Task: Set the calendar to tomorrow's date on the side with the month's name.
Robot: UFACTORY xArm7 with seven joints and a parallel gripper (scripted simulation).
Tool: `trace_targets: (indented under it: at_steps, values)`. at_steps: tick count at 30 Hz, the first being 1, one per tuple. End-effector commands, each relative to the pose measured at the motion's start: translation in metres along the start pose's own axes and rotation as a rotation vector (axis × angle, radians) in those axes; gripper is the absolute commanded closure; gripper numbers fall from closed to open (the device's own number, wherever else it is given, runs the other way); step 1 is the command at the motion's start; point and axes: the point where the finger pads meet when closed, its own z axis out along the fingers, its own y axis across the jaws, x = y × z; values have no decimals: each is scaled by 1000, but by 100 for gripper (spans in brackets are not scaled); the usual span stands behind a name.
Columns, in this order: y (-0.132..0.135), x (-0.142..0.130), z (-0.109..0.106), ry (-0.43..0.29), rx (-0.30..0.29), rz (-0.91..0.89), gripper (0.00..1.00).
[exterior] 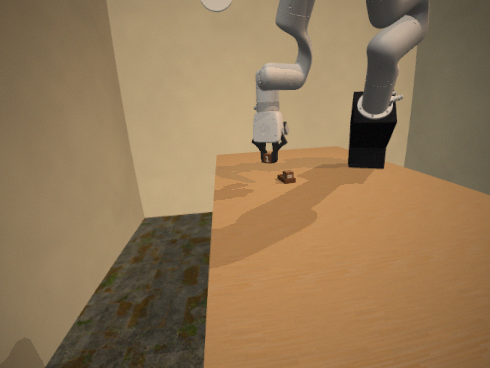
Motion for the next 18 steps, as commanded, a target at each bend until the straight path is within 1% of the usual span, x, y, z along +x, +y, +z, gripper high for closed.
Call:
trace_targets:
  at_steps: [1,3,4,5,10,11,12,15,16,17,18]
  values:
    - [12,-5,-2,8,3,175,71]
    - [12,-5,-2,8,3,175,71]
    - [15,-6,-1,8,3,212,71]
    - [21,-8,-1,7,2,288,71]
    - [32,-11,-1,6,2,441,71]
    - [33,-11,-1,6,2,443,71]
    - [37,-12,0,6,2,506,71]
    - [44,-13,0,6,1,600,71]
    - [45,-13,0,6,1,602,71]
    - [49,-14,0,6,1,663,71]
    - [51,-14,0,6,1,682,71]
